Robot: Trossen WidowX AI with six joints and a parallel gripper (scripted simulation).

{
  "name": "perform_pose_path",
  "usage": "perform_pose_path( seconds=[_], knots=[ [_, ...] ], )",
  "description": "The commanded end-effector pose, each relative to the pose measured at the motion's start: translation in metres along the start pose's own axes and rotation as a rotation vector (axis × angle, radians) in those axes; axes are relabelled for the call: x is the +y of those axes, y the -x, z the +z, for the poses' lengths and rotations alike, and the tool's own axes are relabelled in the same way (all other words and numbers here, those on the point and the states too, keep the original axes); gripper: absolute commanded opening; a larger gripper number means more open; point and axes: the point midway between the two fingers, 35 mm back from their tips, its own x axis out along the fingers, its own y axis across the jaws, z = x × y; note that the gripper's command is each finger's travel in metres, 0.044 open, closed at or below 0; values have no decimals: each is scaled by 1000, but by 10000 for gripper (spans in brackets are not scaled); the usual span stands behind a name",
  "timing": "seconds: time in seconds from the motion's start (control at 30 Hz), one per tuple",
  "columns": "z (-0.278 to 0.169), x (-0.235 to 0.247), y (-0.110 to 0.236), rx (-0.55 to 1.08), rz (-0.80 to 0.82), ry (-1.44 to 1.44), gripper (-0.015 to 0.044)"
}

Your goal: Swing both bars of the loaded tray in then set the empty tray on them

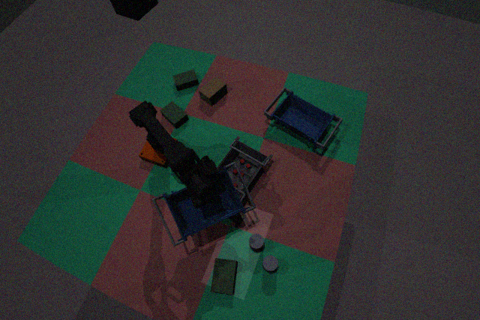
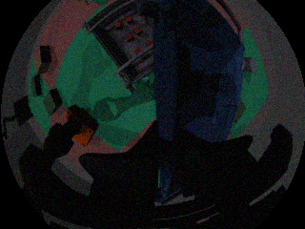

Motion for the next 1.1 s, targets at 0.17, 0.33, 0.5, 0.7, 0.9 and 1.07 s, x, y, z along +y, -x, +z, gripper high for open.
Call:
perform_pose_path(
  seconds=[0.17, 0.33, 0.5, 0.7, 0.9, 1.07],
  knots=[
    [32, 7, 3, 0, -16, 97, 0],
    [50, 14, 3, -1, -15, 156, 0],
    [68, 22, 3, -1, -15, 216, 0],
    [88, 34, 3, -2, -14, 287, 0],
    [108, 46, 3, -3, -14, 358, 0],
    [124, 58, 3, -4, -14, 417, 0]
  ],
)
